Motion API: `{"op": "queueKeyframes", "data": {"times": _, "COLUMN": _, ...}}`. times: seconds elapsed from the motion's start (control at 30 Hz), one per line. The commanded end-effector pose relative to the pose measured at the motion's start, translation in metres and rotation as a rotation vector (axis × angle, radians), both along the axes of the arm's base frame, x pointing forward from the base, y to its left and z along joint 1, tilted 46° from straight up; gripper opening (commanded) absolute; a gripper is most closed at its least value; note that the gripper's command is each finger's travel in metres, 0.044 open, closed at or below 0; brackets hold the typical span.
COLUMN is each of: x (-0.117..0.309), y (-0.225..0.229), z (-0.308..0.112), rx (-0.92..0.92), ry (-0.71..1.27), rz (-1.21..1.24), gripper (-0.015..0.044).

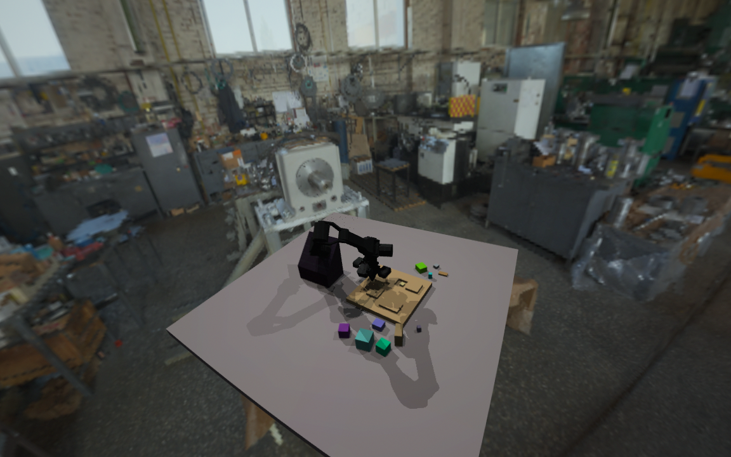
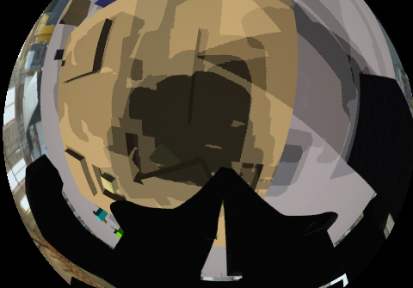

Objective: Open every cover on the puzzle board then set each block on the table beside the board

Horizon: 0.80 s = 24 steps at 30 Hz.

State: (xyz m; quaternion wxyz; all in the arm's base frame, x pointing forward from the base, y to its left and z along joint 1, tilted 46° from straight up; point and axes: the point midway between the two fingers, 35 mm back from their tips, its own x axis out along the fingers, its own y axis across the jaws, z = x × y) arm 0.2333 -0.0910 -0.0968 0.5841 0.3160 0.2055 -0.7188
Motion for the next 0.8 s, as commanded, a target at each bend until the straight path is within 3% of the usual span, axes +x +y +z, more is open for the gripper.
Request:
{"op": "queueKeyframes", "data": {"times": 0.0, "x": 0.005, "y": -0.001, "z": 0.001, "rx": -0.004, "ry": 0.000, "rz": 0.005, "gripper": 0.0000}}
{"op": "queueKeyframes", "data": {"times": 0.77, "x": 0.031, "y": -0.002, "z": -0.002, "rx": -0.004, "ry": -0.001, "rz": 0.005, "gripper": 0.0000}}
